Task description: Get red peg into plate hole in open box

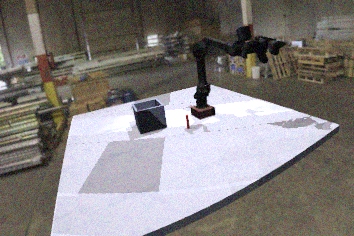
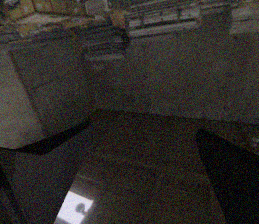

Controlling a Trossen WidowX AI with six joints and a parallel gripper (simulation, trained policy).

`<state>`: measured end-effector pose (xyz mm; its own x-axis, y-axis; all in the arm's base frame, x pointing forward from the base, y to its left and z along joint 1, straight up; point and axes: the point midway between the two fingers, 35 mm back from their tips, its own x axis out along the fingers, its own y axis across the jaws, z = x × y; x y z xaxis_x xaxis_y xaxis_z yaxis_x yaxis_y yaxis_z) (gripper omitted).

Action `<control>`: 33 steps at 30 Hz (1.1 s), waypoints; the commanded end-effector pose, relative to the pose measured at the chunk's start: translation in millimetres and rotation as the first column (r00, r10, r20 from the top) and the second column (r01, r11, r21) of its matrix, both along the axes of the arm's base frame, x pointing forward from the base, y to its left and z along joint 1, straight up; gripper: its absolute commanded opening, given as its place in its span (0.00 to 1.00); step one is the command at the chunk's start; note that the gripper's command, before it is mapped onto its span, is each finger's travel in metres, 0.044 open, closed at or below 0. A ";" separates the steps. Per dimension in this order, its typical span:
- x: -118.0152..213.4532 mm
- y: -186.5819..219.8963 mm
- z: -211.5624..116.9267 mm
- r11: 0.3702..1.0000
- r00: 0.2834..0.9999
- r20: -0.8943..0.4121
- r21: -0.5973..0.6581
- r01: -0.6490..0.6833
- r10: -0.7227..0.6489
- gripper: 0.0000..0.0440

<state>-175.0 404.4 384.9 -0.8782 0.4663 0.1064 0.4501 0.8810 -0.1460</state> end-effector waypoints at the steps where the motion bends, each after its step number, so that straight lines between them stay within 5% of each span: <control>1: 4.1 3.0 -1.2 0.999 1.000 -0.012 -0.028 0.017 -0.017 0.96; 15: 63.0 30.7 -17.8 0.892 0.953 -0.173 -0.424 0.157 -0.250 1.00; 33: 145.9 47.8 -42.7 0.577 0.746 -0.305 -0.807 0.129 -0.593 1.00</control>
<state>-40.5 453.2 341.5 -0.5582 0.8284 -0.0472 0.3866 0.2093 -0.8982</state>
